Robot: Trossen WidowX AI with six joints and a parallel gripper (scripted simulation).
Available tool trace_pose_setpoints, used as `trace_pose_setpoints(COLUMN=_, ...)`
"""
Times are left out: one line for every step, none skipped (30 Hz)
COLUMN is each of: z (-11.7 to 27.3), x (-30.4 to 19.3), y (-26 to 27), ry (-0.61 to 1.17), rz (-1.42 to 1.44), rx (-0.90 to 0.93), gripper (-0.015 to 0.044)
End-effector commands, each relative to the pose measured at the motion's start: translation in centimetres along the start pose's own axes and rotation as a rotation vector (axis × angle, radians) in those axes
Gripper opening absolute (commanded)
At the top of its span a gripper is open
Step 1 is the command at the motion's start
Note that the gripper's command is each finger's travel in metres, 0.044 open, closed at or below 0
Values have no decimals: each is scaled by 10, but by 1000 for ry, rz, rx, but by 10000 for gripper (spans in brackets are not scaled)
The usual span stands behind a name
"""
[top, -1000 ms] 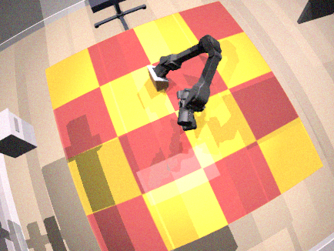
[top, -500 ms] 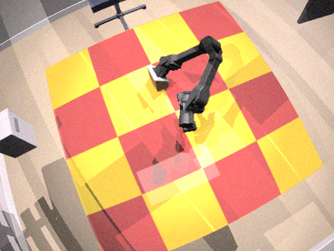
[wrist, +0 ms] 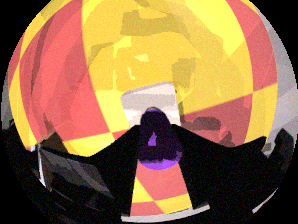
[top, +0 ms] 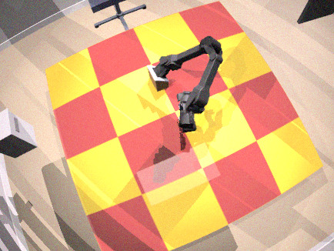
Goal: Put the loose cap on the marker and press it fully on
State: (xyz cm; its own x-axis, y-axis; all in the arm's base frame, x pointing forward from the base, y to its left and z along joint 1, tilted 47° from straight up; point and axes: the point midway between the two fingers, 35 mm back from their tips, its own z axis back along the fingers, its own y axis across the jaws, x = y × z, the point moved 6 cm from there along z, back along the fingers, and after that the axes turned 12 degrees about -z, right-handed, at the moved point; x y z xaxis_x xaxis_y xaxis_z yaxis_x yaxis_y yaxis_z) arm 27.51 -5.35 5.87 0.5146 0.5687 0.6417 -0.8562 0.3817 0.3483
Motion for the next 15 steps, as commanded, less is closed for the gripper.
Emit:
trace_pose_setpoints(z=0, x=0, y=0, ry=0, rz=0, rx=0, gripper=157)
trace_pose_setpoints(z=0, x=0, y=0, ry=0, rz=0, rx=0, gripper=184)
trace_pose_setpoints(z=0, x=0, y=0, ry=0, rz=0, rx=0, gripper=210)
trace_pose_setpoints(z=0, x=0, y=0, ry=0, rz=0, rx=0, gripper=236)
trace_pose_setpoints(z=0, x=0, y=0, ry=0, rz=0, rx=0, gripper=263)
trace_pose_setpoints(z=0, x=0, y=0, ry=0, rz=0, rx=0, gripper=289)
trace_pose_setpoints(z=0, x=0, y=0, ry=0, rz=0, rx=0, gripper=315)
trace_pose_setpoints(z=0, x=0, y=0, ry=0, rz=0, rx=0, gripper=341)
trace_pose_setpoints(z=0, x=0, y=0, ry=0, rz=0, rx=0, gripper=368)
trace_pose_setpoints(z=0, x=0, y=0, ry=0, rz=0, rx=0, gripper=394)
trace_pose_setpoints(z=0, x=0, y=0, ry=0, rz=0, rx=0, gripper=420)
trace_pose_setpoints(z=0, x=0, y=0, ry=0, rz=0, rx=0, gripper=440)
trace_pose_setpoints(z=0, x=0, y=0, ry=0, rz=0, rx=0, gripper=440)
trace_pose_setpoints(z=1, x=0, y=0, ry=0, rz=-1, rx=0, gripper=440)
trace_pose_setpoints(z=5, x=0, y=-1, ry=1, rz=-5, rx=-1, gripper=440)
